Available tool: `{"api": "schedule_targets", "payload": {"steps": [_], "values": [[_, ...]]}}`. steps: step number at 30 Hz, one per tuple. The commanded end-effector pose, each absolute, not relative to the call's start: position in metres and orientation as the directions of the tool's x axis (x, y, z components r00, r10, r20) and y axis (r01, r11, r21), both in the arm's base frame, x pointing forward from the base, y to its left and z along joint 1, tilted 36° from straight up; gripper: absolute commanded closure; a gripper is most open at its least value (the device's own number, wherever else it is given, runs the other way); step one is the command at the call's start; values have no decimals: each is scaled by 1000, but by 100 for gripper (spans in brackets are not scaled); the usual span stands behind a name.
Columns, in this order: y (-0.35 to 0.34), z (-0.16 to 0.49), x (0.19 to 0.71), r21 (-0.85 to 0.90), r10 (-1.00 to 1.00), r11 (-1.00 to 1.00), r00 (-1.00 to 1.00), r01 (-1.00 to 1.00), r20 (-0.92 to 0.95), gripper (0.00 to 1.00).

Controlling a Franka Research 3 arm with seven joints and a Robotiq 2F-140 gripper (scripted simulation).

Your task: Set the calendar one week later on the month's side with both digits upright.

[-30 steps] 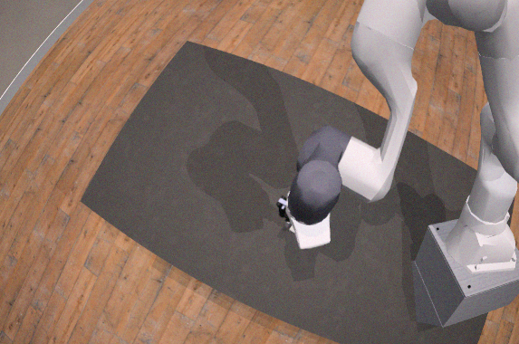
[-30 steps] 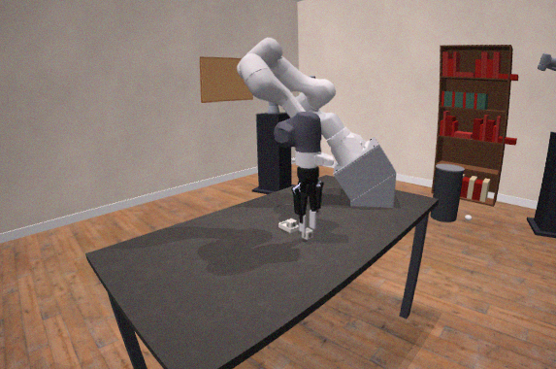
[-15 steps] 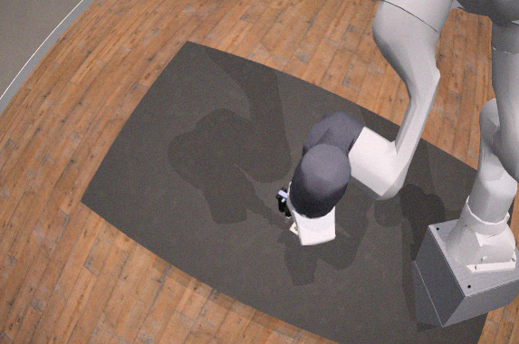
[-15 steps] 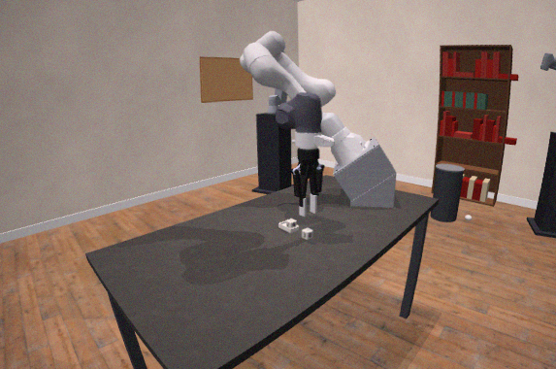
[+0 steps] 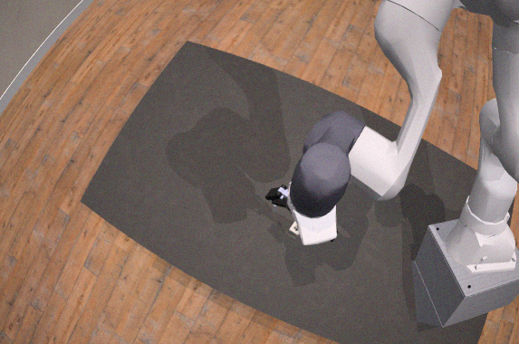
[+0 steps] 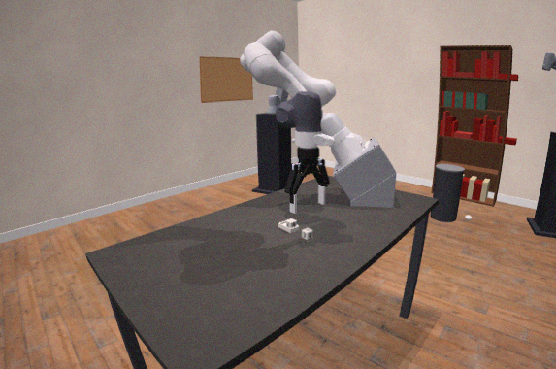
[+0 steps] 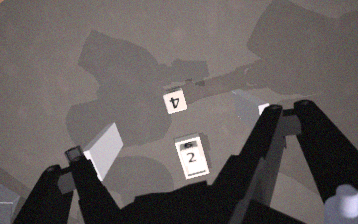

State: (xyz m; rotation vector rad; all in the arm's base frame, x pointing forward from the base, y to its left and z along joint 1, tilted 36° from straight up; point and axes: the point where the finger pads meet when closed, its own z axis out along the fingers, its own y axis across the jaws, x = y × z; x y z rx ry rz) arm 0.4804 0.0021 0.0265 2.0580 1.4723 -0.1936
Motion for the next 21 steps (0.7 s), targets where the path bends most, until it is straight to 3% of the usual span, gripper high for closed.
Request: {"api": "schedule_targets", "payload": {"steps": [1, 11, 14, 21], "values": [[2, 27, 479, 373, 815, -202, 367, 906, -449, 0], [1, 28, 479, 380, 812, -214, 380, 900, -443, 0], [-8, 33, 477, 449, 765, -345, 524, 824, -375, 0], [-15, 37, 475, 494, 713, -441, 626, 750, -314, 0]]}}
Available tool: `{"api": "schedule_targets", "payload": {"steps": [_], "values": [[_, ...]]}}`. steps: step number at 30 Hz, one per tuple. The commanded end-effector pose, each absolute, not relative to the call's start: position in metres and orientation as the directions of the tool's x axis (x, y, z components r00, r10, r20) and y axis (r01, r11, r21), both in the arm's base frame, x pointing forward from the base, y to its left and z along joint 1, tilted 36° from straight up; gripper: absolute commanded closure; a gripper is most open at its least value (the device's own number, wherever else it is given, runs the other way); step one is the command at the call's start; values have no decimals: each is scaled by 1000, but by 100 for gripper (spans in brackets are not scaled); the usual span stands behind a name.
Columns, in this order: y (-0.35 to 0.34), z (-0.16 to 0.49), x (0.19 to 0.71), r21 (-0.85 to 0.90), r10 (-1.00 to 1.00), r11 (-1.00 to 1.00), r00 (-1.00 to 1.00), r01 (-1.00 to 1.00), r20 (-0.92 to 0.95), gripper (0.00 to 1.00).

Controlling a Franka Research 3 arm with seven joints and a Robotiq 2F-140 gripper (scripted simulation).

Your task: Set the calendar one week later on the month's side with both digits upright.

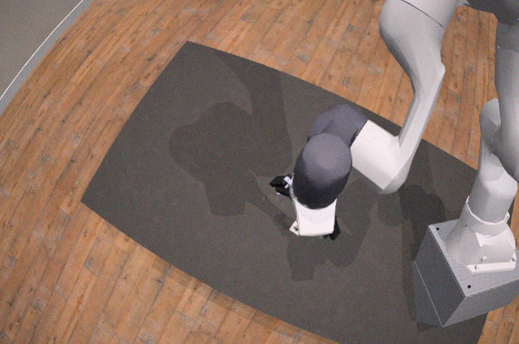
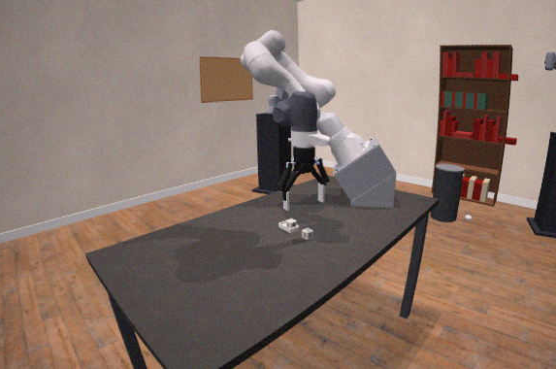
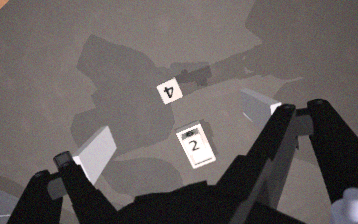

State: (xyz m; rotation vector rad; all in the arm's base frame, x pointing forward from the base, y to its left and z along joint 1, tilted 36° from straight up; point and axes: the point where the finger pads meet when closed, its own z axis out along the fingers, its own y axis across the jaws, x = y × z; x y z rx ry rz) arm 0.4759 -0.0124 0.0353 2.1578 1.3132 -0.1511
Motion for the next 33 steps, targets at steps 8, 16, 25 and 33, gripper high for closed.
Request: {"api": "schedule_targets", "payload": {"steps": [8, 16, 25, 33], "values": [[-22, 41, 472, 533, 646, -534, 724, 656, -244, 0], [-29, 45, 470, 560, 571, -613, 802, 557, -173, 0], [-36, 49, 467, 580, 472, -692, 877, 430, -87, 0], [-42, 52, 464, 586, 388, -742, 921, 325, -19, 0]]}}
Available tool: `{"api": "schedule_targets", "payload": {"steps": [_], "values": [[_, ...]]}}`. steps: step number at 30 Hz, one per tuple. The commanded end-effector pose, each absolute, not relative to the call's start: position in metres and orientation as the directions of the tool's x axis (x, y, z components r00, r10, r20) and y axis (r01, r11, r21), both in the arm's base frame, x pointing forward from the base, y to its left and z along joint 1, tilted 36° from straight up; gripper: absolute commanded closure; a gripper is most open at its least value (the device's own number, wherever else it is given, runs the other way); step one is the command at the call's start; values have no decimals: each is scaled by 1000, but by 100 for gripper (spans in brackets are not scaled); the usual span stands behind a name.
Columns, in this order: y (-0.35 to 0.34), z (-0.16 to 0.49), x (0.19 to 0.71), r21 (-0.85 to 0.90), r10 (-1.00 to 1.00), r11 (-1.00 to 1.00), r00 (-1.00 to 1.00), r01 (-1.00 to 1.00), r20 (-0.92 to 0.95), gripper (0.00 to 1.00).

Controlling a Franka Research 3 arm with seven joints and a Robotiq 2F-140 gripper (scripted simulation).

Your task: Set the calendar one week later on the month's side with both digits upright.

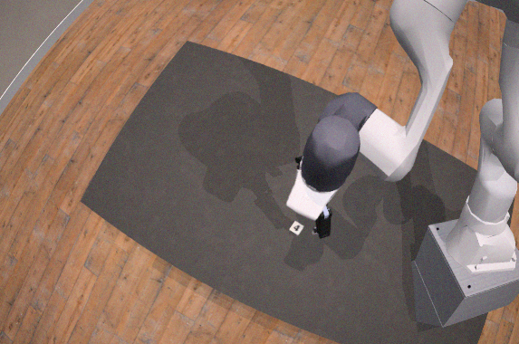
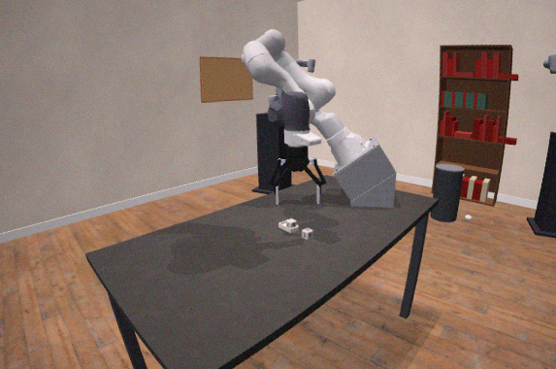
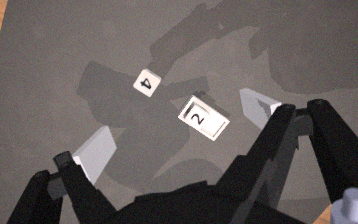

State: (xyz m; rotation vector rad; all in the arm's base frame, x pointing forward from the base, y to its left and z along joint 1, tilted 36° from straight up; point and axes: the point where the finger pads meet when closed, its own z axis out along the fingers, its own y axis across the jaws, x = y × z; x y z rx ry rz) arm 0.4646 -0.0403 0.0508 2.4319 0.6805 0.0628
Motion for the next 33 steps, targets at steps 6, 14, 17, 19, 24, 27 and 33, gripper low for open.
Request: {"api": "schedule_targets", "payload": {"steps": [6, 14, 17, 19, 24, 27, 33], "values": [[-47, 55, 462, 584, 302, -782, 952, 219, 47, 0], [-52, 58, 459, 574, 209, -812, 971, 106, 115, 0], [-55, 60, 458, 566, 161, -823, 976, 50, 148, 0], [-56, 60, 457, 560, 130, -828, 977, 13, 169, 0], [-60, 63, 455, 543, 58, -837, 974, -71, 217, 0], [-62, 64, 453, 531, 14, -839, 969, -122, 245, 0], [-66, 66, 451, 503, -68, -837, 953, -216, 296, 0]]}}
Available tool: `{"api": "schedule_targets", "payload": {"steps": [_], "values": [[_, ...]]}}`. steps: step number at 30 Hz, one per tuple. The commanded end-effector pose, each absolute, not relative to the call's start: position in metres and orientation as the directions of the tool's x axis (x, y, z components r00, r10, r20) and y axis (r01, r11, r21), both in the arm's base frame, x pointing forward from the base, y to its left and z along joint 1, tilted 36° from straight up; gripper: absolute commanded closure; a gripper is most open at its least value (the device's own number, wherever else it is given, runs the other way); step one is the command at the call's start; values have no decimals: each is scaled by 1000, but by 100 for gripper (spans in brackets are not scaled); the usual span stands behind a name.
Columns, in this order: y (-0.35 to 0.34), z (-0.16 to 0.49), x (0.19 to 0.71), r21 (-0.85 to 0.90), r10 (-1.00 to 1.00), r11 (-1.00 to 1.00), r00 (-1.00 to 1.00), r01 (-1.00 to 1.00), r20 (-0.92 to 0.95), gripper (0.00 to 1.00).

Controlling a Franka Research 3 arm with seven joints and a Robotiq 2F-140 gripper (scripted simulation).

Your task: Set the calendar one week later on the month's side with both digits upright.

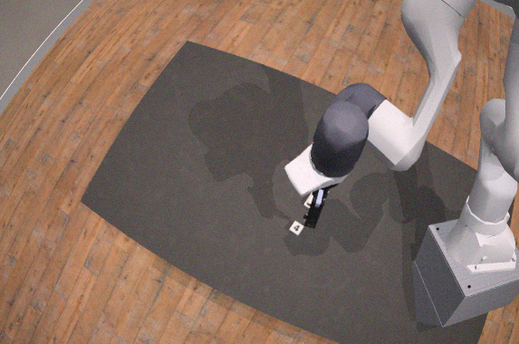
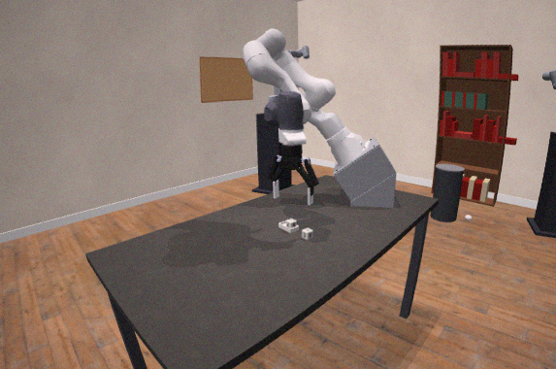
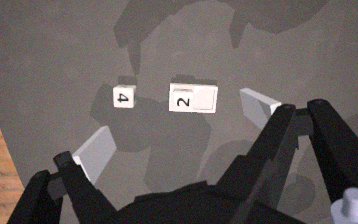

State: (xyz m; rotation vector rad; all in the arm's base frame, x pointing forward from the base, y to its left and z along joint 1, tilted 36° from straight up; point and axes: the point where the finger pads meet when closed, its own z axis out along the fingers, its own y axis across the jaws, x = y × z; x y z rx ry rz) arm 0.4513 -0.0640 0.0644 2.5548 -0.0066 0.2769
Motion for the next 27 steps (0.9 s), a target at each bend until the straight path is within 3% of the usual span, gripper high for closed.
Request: {"api": "schedule_targets", "payload": {"steps": [1, 10, 11, 27], "values": [[-67, 67, 450, 498, -82, -835, 949, -232, 304, 0], [-72, 69, 447, 458, -181, -820, 915, -342, 361, 0], [-72, 69, 447, 458, -181, -820, 915, -342, 361, 72], [-72, 69, 447, 458, -181, -820, 915, -342, 361, 72]]}}
